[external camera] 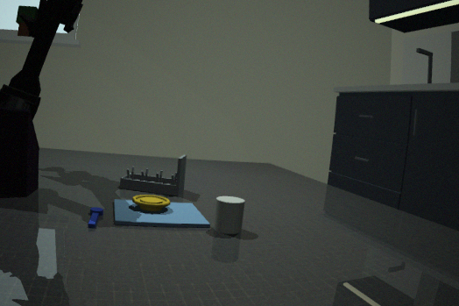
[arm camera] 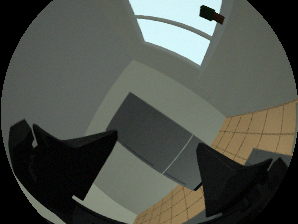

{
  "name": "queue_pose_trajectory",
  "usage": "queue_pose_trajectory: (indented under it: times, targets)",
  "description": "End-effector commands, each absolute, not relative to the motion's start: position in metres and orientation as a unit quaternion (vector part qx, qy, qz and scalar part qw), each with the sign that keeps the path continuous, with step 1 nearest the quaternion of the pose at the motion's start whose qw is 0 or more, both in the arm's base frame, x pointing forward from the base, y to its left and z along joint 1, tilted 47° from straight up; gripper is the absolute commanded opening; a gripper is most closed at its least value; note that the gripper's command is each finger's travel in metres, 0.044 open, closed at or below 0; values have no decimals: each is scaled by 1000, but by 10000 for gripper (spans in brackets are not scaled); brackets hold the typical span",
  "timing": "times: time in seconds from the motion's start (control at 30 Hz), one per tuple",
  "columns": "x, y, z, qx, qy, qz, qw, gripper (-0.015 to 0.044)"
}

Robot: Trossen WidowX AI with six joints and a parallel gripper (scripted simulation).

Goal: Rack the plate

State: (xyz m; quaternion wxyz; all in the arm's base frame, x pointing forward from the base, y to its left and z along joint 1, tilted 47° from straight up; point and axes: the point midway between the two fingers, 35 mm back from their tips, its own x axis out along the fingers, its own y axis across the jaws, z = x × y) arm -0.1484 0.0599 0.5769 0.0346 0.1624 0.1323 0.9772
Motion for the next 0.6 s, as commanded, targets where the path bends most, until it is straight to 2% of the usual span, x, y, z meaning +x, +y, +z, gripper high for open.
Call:
queue_pose_trajectory:
  times: [0.0,0.57]
  targets:
    - [-141,100,575,175,133,970,105,400]
    - [-73,227,552,213,167,908,321,400]
